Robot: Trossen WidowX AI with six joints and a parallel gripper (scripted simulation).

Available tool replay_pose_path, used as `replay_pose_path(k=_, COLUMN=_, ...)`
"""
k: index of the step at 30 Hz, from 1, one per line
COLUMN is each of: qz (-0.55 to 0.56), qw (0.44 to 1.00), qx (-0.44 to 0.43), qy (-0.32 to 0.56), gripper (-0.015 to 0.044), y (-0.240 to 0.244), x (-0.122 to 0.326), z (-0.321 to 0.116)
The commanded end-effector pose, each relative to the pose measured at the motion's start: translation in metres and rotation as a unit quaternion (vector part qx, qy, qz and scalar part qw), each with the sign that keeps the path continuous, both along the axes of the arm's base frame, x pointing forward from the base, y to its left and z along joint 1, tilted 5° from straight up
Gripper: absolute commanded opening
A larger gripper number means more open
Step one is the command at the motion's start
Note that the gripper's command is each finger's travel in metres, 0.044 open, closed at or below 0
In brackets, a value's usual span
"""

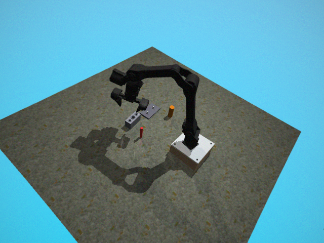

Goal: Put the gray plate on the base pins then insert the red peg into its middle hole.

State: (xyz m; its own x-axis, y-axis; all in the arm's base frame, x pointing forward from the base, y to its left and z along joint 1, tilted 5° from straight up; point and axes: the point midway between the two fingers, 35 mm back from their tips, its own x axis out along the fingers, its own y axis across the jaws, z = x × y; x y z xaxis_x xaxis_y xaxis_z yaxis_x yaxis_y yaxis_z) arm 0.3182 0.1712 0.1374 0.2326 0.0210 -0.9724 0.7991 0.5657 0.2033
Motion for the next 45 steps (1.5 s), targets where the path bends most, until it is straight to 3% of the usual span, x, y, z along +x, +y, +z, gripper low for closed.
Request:
replay_pose_path(k=1, qz=-0.150, qw=0.987, qx=0.010, qy=0.063, gripper=0.0440, y=-0.033, x=0.003, z=0.006)
replay_pose_path(k=10, qz=-0.150, qw=0.987, qx=0.010, qy=0.064, gripper=0.0440, y=-0.033, x=0.003, z=0.004)
replay_pose_path(k=16, qz=-0.150, qw=0.987, qx=0.010, qy=0.064, gripper=0.0440, y=-0.034, x=0.010, z=-0.056)
replay_pose_path(k=45, qz=-0.150, qw=0.987, qx=0.010, qy=0.063, gripper=0.0440, y=-0.032, x=0.017, z=-0.096)
